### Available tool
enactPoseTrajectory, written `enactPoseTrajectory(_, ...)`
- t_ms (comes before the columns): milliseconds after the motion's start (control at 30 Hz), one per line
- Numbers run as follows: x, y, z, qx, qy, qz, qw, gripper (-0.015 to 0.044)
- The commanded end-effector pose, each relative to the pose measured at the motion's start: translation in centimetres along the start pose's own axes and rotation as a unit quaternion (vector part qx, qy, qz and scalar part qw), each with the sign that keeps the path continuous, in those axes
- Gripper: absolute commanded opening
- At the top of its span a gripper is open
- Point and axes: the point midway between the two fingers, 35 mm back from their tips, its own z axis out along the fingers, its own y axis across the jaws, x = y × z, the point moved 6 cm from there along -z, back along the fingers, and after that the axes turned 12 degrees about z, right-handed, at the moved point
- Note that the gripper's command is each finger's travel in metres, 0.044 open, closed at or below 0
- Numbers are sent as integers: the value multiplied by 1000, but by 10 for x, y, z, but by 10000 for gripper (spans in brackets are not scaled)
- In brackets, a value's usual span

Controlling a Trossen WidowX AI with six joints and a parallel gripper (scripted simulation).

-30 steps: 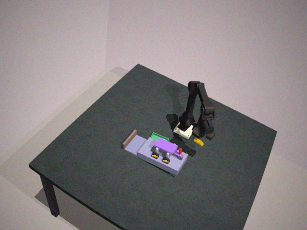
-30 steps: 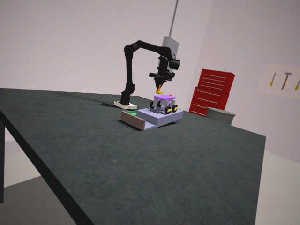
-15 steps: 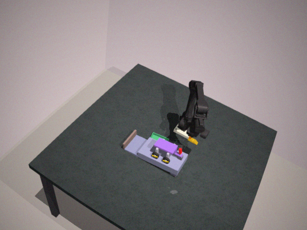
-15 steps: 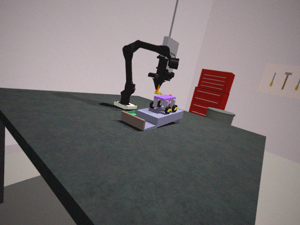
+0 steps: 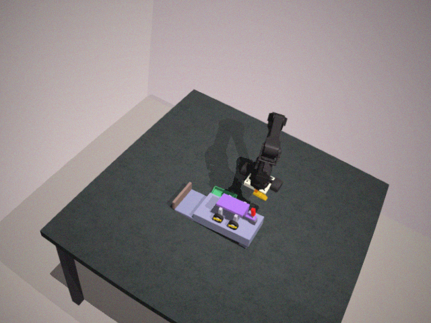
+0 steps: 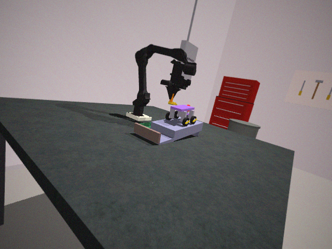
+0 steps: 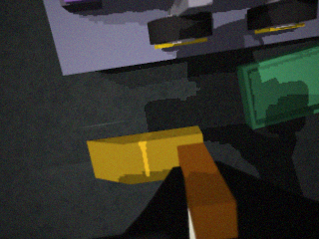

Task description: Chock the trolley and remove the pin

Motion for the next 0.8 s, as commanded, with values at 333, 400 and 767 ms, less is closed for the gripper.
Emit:
enactPoseTrajectory(333,-18,-39,3,0,0,-2,1000,0)
enactPoseTrajectory(400,-21,-45,3,1,0,-2,1000,0)
enactPoseTrajectory(767,-34,-79,5,3,0,-2,1000,0)
